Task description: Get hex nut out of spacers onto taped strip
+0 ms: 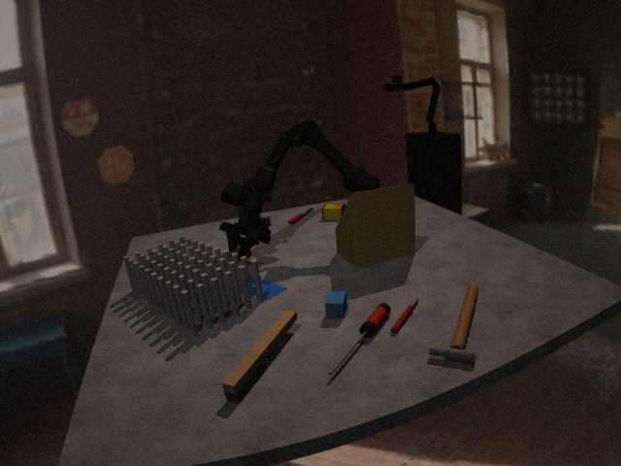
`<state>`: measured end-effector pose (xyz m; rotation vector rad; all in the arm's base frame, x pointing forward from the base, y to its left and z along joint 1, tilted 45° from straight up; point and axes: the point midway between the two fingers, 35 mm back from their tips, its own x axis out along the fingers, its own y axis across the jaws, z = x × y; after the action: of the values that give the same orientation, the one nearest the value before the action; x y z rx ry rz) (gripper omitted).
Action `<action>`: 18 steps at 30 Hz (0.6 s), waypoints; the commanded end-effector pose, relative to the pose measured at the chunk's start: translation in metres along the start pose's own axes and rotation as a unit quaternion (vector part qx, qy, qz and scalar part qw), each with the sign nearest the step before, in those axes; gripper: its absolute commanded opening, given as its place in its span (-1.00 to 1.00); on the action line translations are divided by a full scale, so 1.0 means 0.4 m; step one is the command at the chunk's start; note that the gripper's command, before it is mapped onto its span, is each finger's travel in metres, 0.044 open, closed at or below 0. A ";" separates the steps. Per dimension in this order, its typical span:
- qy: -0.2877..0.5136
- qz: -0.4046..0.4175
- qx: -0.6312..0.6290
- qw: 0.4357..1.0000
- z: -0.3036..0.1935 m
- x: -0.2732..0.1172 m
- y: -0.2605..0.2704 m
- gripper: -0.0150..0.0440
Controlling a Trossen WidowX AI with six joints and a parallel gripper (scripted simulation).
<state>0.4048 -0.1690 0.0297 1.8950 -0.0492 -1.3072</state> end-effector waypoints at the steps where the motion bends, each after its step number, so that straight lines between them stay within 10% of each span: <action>1: 0.000 0.000 0.002 1.000 0.002 0.009 0.000 -0.49; 18: 0.000 -0.002 -0.001 1.000 0.022 0.040 -0.005 -0.49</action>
<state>0.4054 -0.1792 0.0191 1.9002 -0.0526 -1.3026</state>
